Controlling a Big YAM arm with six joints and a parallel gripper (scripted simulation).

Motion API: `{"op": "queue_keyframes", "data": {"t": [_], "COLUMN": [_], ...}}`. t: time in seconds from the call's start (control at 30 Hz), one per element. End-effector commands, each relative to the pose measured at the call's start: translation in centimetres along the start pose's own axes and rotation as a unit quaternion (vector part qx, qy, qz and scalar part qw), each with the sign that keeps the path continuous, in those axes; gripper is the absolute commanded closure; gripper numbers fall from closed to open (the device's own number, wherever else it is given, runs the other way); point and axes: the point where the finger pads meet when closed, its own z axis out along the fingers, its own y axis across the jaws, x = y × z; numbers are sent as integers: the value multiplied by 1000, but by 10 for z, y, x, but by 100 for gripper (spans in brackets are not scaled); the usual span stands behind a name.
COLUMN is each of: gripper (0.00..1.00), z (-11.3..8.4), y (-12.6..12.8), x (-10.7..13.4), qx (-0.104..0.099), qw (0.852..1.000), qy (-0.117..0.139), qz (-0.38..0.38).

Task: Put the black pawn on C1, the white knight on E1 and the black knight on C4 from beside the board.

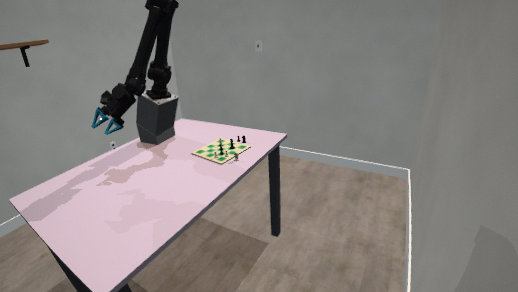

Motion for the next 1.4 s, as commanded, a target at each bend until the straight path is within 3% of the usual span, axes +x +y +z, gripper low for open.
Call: {"op": "queue_keyframes", "data": {"t": [0.0, 0.53, 0.57, 0.77, 0.9, 1.03, 1.1, 1.23, 1.27, 1.37], "gripper": [0, 0, 0, 0, 0, 0, 0, 0, 0, 0], "z": [0, 0, 0, -7, -19, -47, -47, -96, -96, -147], "y": [3, 3, 12, 24, 24, 18, 18, -2, -2, -29], "x": [-1, -1, 0, 24, 63, 127, 127, 206, 206, 262], "qx": [-3, -3, -12, -19, -17, -13, -13, -12, -12, -14], "qw": [1000, 1000, 1000, 999, 996, 983, 983, 952, 952, 911], "qy": [0, 0, -1, 22, 58, 117, 117, 192, 192, 253], "qz": [2, 2, 3, -22, -66, -140, -140, -240, -240, -324]}}
